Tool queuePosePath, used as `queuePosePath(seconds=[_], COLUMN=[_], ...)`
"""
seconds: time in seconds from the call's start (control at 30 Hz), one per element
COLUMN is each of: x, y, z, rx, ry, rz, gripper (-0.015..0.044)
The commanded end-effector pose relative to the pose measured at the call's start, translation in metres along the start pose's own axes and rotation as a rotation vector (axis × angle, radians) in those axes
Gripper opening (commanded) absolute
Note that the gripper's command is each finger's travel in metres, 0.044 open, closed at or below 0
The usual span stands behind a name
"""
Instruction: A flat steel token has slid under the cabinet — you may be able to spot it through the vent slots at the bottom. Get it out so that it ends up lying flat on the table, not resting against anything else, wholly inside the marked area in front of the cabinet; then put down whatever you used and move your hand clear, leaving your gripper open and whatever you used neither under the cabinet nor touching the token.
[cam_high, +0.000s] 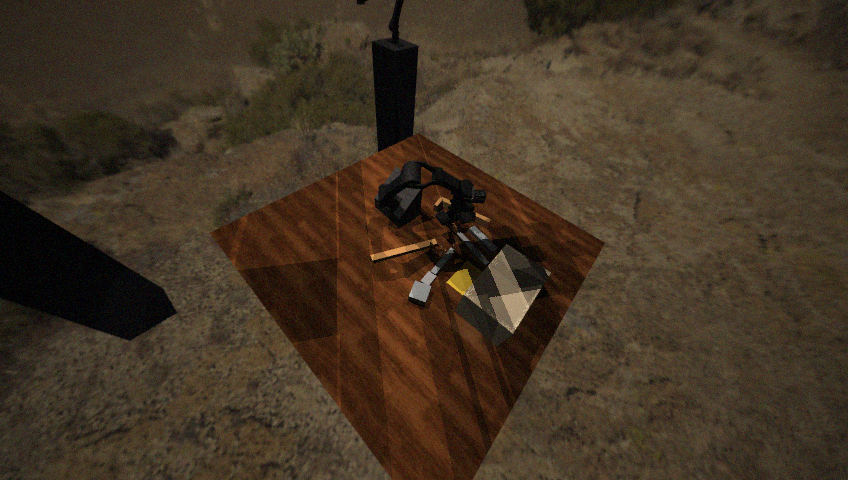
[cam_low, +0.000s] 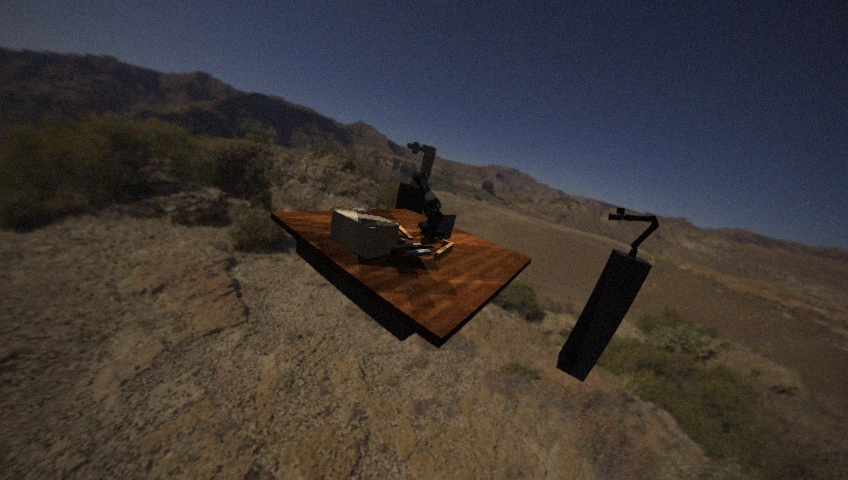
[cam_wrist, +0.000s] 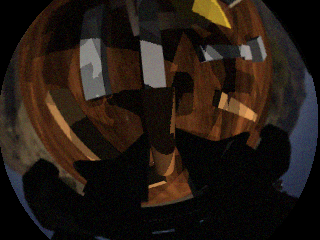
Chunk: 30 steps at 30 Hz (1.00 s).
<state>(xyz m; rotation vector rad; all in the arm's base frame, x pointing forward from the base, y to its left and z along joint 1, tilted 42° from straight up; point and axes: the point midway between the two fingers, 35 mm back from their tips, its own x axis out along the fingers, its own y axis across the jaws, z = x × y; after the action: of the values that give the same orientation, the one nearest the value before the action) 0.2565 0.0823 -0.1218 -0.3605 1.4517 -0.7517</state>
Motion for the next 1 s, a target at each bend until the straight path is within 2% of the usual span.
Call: queuePosePath(seconds=[0.0, 0.17, 0.43, 0.6, 0.7, 0.97], x=[0.005, 0.013, 0.011, 0.011, 0.011, 0.019], y=[0.005, 0.006, 0.005, 0.005, 0.005, 0.008], z=[0.003, 0.002, 0.001, 0.001, 0.000, 0.003], rx=[0.004, 0.004, 0.008, 0.008, 0.008, 0.017], ry=[-0.012, -0.012, 0.004, 0.004, -0.009, -0.012], rz=[0.006, 0.005, 0.006, 0.007, 0.006, 0.005], gripper=[0.0000, 0.0000, 0.0200, 0.0200, 0.0270, 0.0270])
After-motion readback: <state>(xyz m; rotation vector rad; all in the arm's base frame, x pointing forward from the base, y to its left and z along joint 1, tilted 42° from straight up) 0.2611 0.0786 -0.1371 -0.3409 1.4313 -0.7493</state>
